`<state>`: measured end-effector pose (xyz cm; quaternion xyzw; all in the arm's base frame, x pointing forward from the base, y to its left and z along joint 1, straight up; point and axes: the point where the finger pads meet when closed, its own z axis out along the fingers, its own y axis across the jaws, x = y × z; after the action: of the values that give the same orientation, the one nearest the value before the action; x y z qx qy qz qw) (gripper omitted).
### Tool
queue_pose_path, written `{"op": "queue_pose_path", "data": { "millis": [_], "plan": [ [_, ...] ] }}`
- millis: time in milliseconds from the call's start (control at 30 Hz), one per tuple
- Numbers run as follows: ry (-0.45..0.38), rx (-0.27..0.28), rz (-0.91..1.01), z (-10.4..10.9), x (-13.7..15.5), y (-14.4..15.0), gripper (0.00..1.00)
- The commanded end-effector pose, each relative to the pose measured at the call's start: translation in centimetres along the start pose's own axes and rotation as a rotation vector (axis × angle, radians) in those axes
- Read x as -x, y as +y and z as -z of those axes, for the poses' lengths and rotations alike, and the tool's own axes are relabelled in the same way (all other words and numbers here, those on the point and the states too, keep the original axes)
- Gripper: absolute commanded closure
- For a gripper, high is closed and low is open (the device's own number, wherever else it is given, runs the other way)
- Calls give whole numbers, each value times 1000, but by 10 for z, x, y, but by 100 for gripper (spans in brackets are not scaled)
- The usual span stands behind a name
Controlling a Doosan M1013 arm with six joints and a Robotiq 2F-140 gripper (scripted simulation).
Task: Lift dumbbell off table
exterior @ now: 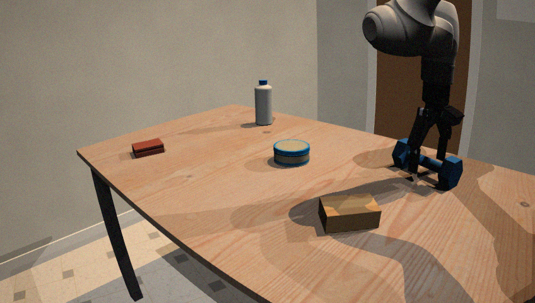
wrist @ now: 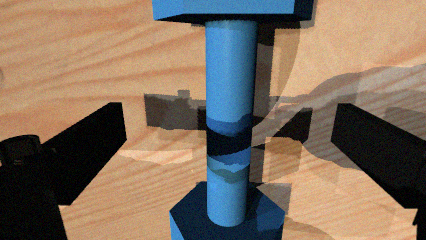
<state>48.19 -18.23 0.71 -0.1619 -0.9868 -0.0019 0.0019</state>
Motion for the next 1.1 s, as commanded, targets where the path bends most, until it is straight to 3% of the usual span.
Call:
{"op": "queue_pose_path", "data": {
  "millis": [0,233,267,1067],
  "plan": [
    [-1,0,0,0,0,0,0],
    [-1,0,0,0,0,0,0],
    [-1,0,0,0,0,0,90],
    [-1,0,0,1,0,0,90]
  ]
}}
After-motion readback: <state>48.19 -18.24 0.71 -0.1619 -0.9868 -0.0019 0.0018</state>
